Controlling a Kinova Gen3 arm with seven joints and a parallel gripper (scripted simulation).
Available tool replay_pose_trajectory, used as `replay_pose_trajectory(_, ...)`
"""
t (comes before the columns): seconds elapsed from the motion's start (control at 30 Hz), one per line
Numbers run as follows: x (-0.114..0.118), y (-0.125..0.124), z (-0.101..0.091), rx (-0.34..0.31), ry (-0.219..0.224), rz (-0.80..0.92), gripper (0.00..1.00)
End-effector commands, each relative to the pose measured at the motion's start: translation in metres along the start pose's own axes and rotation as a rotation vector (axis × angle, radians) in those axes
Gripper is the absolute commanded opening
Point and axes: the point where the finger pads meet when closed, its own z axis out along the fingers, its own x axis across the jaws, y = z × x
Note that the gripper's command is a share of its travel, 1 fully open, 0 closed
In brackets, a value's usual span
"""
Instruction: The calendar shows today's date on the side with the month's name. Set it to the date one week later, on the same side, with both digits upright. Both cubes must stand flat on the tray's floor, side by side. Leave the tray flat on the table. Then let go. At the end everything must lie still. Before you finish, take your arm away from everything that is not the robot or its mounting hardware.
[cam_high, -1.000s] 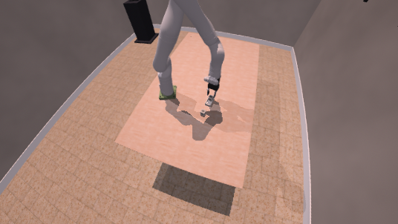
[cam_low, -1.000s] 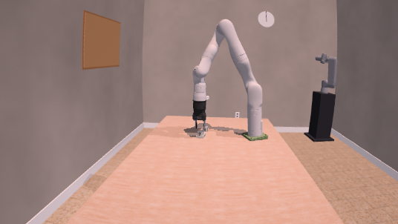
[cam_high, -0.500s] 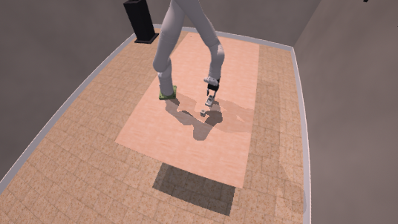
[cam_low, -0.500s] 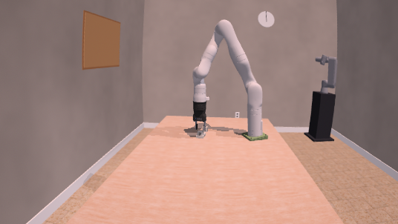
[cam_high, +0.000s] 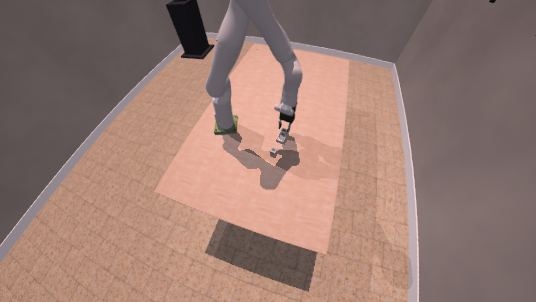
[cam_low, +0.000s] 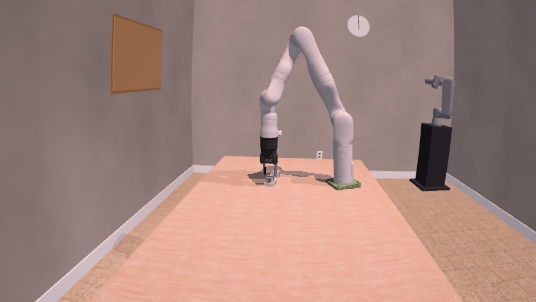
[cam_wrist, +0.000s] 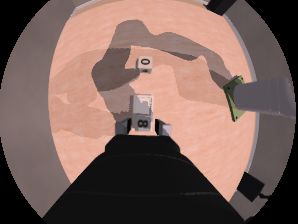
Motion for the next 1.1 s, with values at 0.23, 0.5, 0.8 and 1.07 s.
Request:
replay_pose_trajectory(0.23,-0.0004,0.0001,-0.0004,0.0,-0.001,0.0,0.9)
replay_pose_trajectory(0.5,-0.0004,0.0001,-0.0004,0.0,-0.001,0.0,0.9)
replay_pose_trajectory(0.8,-0.0004,0.0001,0.0013,0.0,-0.001,0.0,0.9)
replay_pose_trajectory(1.07,-0.0004,0.0001,0.009,0.0,-0.001,0.0,0.9)
